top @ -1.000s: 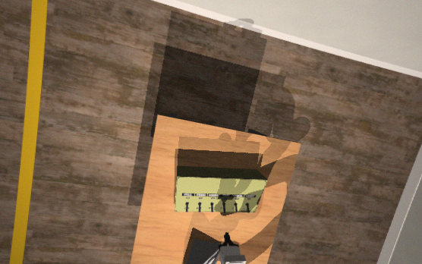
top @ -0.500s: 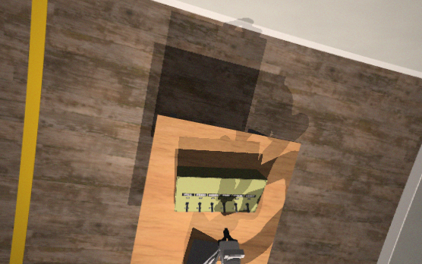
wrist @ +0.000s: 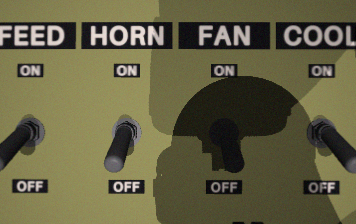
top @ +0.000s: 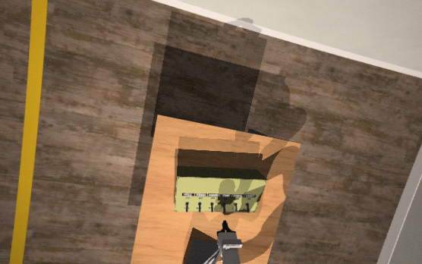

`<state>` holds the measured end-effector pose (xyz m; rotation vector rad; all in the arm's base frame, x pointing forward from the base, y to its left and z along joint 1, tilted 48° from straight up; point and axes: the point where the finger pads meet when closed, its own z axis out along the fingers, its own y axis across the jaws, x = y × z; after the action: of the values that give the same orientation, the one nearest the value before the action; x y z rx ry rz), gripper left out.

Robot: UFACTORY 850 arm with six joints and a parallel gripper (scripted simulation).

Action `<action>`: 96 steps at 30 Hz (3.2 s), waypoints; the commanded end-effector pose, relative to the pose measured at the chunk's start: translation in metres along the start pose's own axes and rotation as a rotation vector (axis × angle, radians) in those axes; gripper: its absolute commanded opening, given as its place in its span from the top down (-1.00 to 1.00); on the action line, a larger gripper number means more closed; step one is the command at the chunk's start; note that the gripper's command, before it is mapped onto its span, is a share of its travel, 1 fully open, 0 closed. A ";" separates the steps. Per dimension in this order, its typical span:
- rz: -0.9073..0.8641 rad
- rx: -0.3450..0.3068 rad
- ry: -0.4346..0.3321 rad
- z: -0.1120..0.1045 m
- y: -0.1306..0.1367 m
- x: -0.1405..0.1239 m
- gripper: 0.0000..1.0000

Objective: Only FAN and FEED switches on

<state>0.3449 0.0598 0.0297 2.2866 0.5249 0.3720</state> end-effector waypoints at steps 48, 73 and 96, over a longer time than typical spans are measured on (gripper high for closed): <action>0.001 0.000 0.003 0.044 0.000 0.002 1.00; 0.001 0.000 0.003 0.044 0.000 0.003 1.00; 0.001 0.000 0.003 0.044 0.000 0.014 1.00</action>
<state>0.3726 0.0379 0.0006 2.2866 0.5254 0.3750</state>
